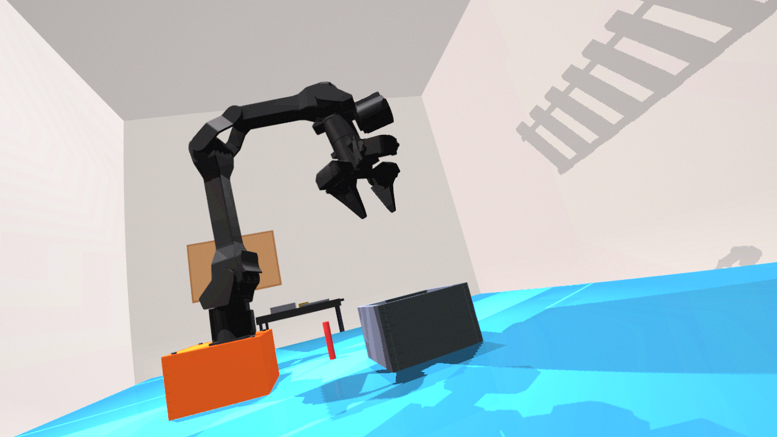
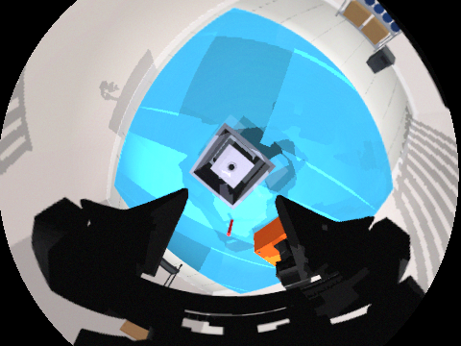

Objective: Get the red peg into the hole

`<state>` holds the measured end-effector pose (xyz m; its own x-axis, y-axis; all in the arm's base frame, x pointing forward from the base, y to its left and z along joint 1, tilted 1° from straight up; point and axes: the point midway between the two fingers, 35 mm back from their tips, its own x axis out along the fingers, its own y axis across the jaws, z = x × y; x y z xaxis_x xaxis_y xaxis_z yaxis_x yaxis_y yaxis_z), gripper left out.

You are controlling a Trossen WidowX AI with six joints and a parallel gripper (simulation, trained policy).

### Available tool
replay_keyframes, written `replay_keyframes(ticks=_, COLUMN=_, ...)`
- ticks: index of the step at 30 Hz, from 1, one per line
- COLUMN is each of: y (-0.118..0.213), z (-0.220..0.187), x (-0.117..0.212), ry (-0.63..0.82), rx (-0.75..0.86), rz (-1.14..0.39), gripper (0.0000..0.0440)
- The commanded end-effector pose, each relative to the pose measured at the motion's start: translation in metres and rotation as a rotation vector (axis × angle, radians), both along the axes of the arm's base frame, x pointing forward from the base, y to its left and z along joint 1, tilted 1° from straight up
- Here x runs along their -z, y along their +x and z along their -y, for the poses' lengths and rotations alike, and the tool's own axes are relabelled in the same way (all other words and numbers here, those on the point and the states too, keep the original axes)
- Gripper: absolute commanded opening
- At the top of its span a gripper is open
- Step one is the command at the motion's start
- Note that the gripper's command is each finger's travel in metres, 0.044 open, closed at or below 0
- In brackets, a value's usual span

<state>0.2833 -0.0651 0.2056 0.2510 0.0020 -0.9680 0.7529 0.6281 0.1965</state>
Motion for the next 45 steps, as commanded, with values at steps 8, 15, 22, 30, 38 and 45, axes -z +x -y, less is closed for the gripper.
replay_keyframes(ticks=8, y=-0.031, z=-0.063, x=0.022, ry=0.004, rx=0.087, rz=-0.131, gripper=0.044)
replay_keyframes(ticks=15, y=-0.055, z=-0.096, x=0.041, ry=-0.02, rx=0.137, rz=-0.215, gripper=0.044)
replay_keyframes(ticks=22, y=-0.079, z=-0.12, x=0.062, ry=-0.059, rx=0.181, rz=-0.286, gripper=0.044)
replay_keyframes(ticks=30, y=-0.098, z=-0.138, x=0.091, ry=-0.111, rx=0.223, rz=-0.342, gripper=0.044)
replay_keyframes(ticks=38, y=-0.105, z=-0.149, x=0.123, ry=-0.142, rx=0.254, rz=-0.362, gripper=0.044)
replay_keyframes(ticks=45, y=-0.104, z=-0.158, x=0.155, ry=-0.143, rx=0.264, rz=-0.345, gripper=0.044)
